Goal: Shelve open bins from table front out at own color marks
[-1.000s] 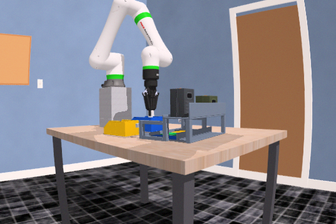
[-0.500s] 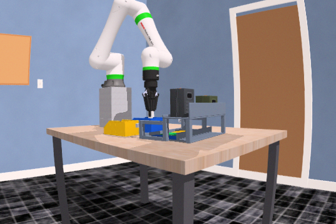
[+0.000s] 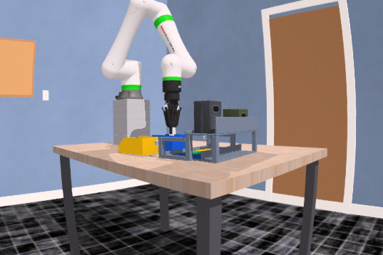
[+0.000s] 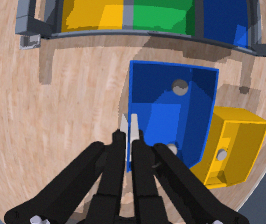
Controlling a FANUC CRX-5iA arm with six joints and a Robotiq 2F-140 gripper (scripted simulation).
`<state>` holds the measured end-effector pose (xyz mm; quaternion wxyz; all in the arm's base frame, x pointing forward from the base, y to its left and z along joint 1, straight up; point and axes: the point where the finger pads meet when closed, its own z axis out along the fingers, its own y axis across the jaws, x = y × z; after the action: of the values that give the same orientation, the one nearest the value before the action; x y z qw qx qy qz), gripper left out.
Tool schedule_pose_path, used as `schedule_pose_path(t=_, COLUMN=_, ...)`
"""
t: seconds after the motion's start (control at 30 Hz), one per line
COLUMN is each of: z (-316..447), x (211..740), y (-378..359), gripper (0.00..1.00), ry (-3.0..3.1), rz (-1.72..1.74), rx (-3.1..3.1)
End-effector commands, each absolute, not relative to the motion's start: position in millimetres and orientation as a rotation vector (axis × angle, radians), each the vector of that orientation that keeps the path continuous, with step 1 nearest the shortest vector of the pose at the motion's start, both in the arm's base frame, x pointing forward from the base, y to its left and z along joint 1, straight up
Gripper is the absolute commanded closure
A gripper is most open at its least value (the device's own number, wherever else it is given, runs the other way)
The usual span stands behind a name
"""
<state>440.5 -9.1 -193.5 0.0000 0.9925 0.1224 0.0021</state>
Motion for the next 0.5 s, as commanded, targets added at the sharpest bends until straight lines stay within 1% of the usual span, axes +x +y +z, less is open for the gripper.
schedule_pose_path(t=0.0, z=-194.4, x=440.7, y=-9.2, gripper=1.00, ry=0.384, rz=0.007, rx=3.118)
schedule_pose_path(t=0.47, z=-196.9, x=440.7, y=-9.2, gripper=1.00, ry=0.384, rz=0.007, rx=3.118)
